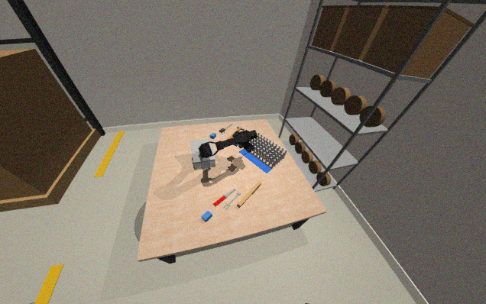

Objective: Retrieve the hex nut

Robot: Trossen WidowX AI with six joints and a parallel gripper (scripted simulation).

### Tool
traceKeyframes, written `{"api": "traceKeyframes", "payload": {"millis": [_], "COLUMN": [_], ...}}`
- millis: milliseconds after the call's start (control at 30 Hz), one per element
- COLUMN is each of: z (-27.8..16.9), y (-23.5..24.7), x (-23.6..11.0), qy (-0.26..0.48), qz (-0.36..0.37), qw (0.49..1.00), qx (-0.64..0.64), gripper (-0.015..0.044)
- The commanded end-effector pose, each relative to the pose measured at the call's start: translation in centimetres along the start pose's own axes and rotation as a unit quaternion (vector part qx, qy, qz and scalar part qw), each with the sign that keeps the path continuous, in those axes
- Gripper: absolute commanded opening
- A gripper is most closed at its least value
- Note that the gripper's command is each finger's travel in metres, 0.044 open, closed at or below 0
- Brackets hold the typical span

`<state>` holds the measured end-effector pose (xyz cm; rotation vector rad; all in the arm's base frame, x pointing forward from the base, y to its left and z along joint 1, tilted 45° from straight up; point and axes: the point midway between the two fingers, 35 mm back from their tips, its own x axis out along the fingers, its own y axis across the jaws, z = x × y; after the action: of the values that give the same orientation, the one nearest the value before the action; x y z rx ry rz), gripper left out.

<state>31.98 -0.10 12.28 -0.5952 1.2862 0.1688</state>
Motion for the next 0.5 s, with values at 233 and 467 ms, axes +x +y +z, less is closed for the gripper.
{"api": "traceKeyframes", "payload": {"millis": [233, 467], "z": [-5.3, -7.1], "y": [-5.0, -6.2], "x": [-3.0, -3.9], "qy": [0.011, 0.017], "qz": [-0.042, -0.055], "qw": [0.999, 0.998], "qx": [0.013, 0.017], "gripper": [0.0, 0.0]}}
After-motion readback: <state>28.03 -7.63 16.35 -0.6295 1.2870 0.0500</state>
